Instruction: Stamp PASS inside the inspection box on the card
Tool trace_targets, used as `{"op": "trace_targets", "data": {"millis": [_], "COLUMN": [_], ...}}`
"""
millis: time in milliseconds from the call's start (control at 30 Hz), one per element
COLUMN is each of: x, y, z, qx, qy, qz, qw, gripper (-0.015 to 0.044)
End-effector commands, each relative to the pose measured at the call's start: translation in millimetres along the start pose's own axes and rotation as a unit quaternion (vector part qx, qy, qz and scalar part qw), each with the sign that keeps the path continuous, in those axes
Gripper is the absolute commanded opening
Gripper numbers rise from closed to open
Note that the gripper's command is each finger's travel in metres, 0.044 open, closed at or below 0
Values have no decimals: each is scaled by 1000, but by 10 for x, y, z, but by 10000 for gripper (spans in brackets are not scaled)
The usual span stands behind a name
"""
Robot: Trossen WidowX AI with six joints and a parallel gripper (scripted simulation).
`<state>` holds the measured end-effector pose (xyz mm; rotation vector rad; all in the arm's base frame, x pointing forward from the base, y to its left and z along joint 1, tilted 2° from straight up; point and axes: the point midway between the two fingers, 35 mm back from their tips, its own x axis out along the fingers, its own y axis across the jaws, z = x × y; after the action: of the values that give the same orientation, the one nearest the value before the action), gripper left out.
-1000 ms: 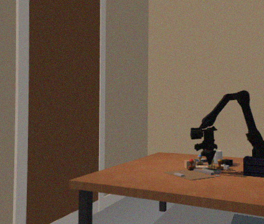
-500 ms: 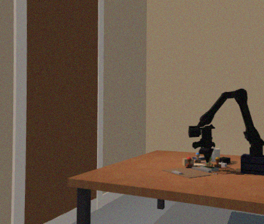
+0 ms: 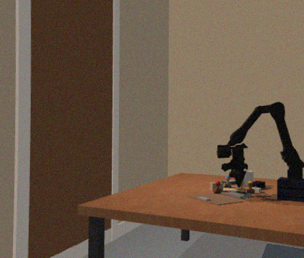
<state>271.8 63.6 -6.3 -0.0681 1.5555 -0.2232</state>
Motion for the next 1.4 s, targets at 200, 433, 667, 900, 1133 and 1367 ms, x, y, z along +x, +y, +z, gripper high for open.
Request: {"op": "trace_targets", "data": {"millis": [200, 433, 667, 900, 1133, 1367], "x": [-51, -83, -191, -302, -415, -528], "y": [-9, -14, -29, -46, -65, -86], "z": [7, 7, 13, 14, 11, 3], "qx": [0, 0, 0, 0, 0, 0], "qy": [-1, -1, -1, -1, -1, -1], "qz": [-1, -1, -1, -1, -1, -1], "qw": [1000, 1000, 1000, 1000, 1000, 1000], "gripper": [0, 0, 0, 0, 0, 0]}}
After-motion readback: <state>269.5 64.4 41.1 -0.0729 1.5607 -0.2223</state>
